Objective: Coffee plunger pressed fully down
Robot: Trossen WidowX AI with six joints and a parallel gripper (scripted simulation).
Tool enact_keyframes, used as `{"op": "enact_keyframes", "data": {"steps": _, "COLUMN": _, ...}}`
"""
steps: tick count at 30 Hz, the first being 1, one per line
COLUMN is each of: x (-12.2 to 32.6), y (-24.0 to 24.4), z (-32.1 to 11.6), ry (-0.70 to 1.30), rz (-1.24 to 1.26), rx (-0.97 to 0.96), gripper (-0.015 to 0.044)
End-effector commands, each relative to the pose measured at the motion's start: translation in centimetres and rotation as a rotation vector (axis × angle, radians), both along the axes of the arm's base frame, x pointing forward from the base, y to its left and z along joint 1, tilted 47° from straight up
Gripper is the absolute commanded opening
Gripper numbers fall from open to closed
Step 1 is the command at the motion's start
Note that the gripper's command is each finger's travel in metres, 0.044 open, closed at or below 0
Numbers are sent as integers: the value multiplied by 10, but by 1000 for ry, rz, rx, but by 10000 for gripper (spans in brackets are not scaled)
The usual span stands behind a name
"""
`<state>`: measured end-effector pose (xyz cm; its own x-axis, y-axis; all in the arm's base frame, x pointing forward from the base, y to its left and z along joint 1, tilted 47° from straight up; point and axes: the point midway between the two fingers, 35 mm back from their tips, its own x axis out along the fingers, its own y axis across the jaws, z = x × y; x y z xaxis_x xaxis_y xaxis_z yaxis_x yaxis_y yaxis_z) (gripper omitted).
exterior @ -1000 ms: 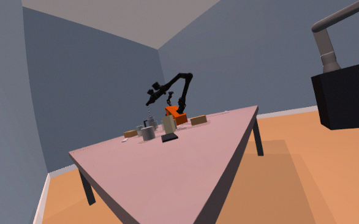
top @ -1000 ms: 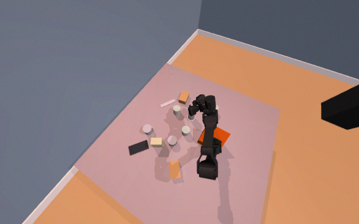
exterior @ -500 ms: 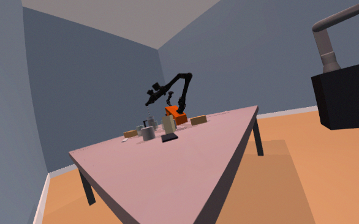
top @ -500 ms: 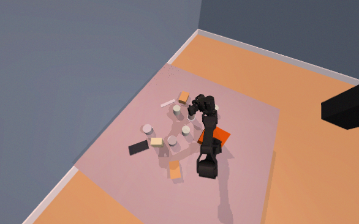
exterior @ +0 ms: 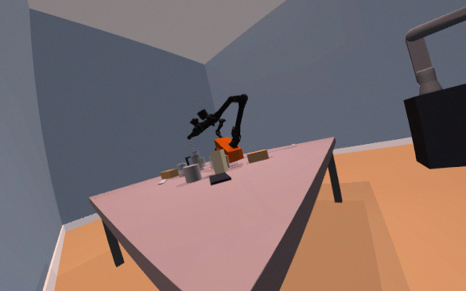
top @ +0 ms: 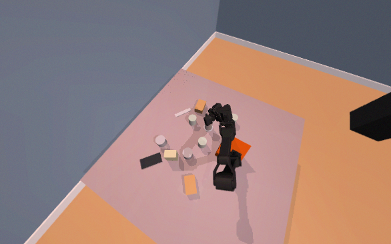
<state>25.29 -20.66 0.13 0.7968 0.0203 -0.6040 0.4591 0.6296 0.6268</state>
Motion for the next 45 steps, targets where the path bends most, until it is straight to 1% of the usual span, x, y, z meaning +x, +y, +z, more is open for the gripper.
{"op": "enact_keyframes", "data": {"steps": 1, "x": -4, "y": 21, "z": -20, "ry": 40, "rz": 19, "rx": 55, "gripper": 116}}
{"op": "enact_keyframes", "data": {"steps": 31, "x": 7, "y": 52, "z": -56, "ry": 36, "rz": 17, "rx": 57, "gripper": 116}}
{"op": "enact_keyframes", "data": {"steps": 45, "x": 20, "y": 51, "z": -65, "ry": 33, "rz": 17, "rx": 58, "gripper": 116}}
